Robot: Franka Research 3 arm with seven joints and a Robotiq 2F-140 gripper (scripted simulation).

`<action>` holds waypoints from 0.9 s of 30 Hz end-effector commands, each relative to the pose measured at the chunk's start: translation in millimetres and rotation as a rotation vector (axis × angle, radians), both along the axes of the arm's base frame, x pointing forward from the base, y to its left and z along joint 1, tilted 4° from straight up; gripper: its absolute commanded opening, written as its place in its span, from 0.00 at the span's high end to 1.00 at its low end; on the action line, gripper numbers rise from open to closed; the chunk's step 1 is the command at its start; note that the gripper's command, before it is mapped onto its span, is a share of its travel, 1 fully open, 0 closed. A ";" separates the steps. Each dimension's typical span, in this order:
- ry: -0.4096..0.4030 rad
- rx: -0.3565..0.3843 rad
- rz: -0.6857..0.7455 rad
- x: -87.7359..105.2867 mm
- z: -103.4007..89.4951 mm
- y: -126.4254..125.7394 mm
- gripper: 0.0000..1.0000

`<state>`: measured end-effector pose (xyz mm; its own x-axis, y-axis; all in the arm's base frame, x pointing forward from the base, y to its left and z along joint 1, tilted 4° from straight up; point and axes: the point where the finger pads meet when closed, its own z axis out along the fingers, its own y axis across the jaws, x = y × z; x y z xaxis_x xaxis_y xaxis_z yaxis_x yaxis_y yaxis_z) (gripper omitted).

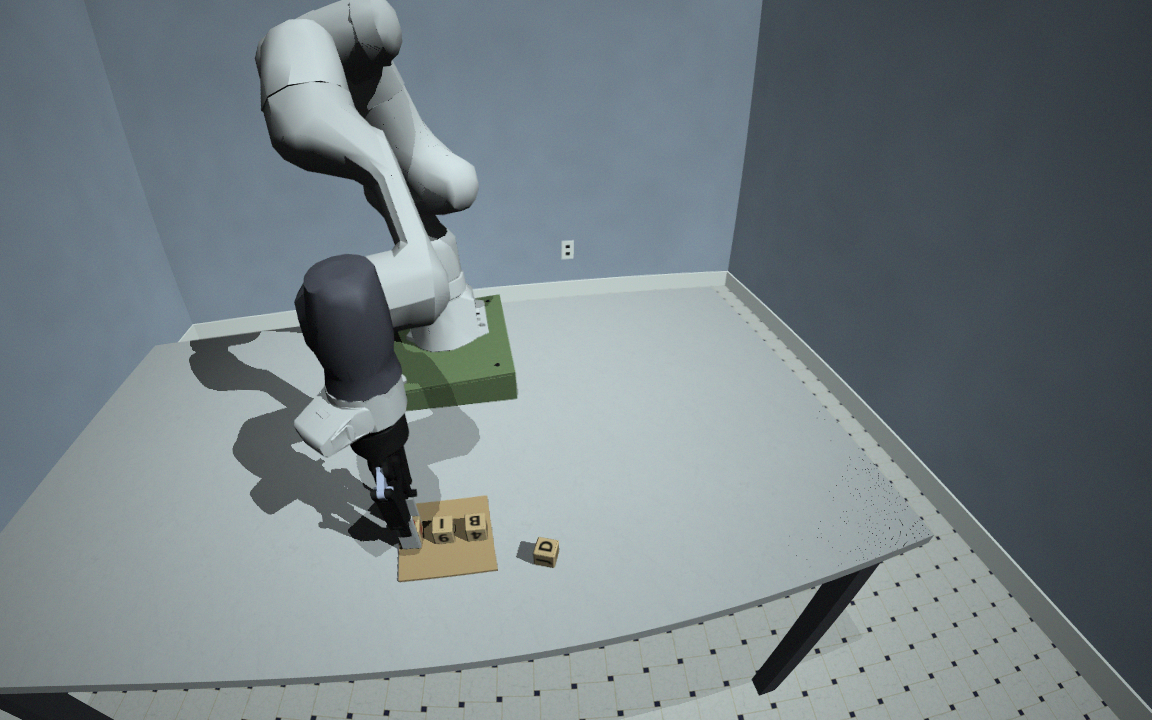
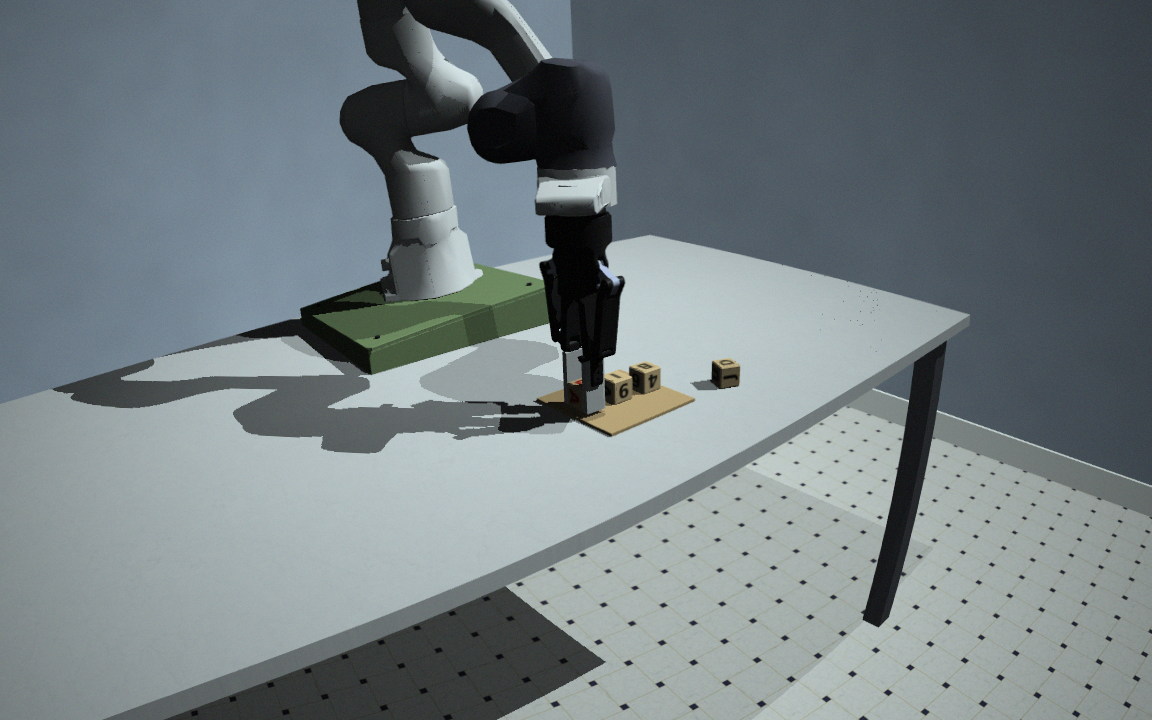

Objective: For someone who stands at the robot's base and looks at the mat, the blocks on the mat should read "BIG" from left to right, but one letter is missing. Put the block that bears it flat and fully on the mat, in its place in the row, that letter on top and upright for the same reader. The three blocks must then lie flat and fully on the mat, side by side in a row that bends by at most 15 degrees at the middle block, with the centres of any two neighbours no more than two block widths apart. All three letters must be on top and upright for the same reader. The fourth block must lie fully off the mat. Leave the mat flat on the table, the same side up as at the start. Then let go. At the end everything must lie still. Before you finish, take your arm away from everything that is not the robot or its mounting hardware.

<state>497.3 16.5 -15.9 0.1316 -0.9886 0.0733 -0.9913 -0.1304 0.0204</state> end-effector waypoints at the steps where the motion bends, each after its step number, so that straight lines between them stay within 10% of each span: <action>1: -0.003 0.001 -0.005 0.4 0.4 -0.3 0.84; 27: -0.003 0.001 -0.005 0.4 -3.4 -0.6 0.84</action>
<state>496.7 15.2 -18.9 0.1294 -0.9889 0.0732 -0.9915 -0.1282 0.0210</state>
